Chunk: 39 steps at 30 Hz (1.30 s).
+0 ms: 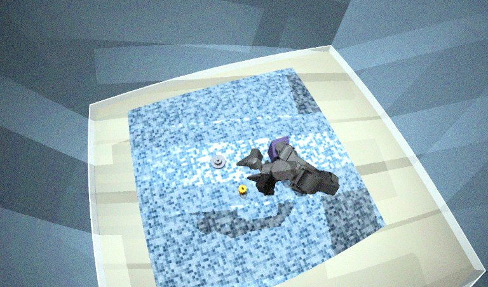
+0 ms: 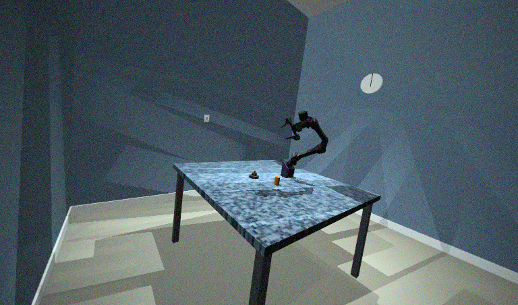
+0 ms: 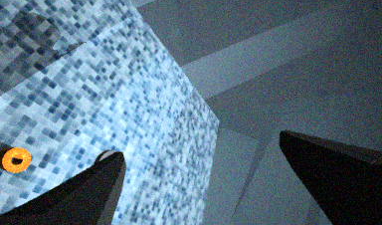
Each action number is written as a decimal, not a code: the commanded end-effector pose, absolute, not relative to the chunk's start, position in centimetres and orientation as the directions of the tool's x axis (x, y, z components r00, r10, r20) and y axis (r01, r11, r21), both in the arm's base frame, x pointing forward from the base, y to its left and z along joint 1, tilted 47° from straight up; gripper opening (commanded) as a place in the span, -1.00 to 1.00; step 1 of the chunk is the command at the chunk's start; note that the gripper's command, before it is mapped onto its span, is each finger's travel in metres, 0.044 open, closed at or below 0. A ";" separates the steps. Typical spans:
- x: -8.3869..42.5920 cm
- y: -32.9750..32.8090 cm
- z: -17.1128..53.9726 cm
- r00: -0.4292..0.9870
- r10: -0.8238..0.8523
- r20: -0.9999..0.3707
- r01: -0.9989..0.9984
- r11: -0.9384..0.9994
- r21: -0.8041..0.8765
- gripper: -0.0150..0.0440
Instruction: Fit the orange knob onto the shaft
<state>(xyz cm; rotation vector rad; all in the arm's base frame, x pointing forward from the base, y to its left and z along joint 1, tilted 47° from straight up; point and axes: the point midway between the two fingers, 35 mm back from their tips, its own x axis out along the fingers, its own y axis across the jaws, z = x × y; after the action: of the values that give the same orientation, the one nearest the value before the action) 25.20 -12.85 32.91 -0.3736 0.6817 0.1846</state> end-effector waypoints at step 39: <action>27.6 8.9 9.2 0.051 0.723 -0.689 0.029 0.689 0.724 1.00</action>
<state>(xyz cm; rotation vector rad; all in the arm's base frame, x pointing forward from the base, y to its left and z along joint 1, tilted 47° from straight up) 27.60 8.51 9.49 0.6626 1.4354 0.5908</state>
